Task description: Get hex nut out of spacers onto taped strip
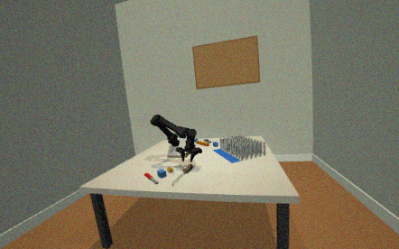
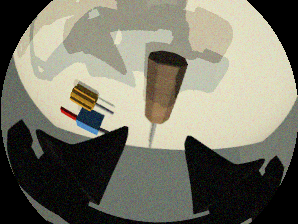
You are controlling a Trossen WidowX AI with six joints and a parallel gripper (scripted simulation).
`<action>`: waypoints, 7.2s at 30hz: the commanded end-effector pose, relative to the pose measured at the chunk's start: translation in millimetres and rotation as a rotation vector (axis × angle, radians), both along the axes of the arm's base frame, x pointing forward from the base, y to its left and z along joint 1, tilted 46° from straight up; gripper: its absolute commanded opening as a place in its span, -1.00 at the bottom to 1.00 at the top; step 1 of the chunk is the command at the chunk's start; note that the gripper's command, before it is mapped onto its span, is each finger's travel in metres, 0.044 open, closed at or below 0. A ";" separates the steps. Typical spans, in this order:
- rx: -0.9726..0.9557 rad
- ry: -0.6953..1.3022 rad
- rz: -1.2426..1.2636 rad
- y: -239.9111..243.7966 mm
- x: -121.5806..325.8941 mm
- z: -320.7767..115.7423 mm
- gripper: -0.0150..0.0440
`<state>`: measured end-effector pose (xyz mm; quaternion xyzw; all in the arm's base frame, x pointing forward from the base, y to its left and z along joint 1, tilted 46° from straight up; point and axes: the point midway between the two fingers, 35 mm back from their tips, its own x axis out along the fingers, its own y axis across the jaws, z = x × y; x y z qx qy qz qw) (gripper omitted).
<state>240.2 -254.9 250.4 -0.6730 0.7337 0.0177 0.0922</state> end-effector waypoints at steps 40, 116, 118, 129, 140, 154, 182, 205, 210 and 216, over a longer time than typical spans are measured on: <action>-0.001 0.011 0.003 -43.7 -1.3 -43.0 0.10; 0.053 -0.351 -0.019 90.7 7.1 55.2 -0.49; 0.064 -0.419 -0.025 93.0 8.3 52.0 -0.49; 0.133 -0.789 -0.074 106.4 14.9 34.7 -0.49; 0.212 -1.150 -0.159 120.4 20.8 17.4 -0.49; 0.321 -1.594 -0.322 139.8 27.4 -4.3 -0.49; 0.499 -2.376 -0.876 183.0 35.7 -46.6 -0.49; 0.474 -2.840 -1.615 222.0 36.8 -79.5 -0.49; 0.428 -2.904 -1.811 230.8 36.3 -86.3 -0.49; 0.344 -2.956 -2.059 241.3 35.2 -94.3 -0.49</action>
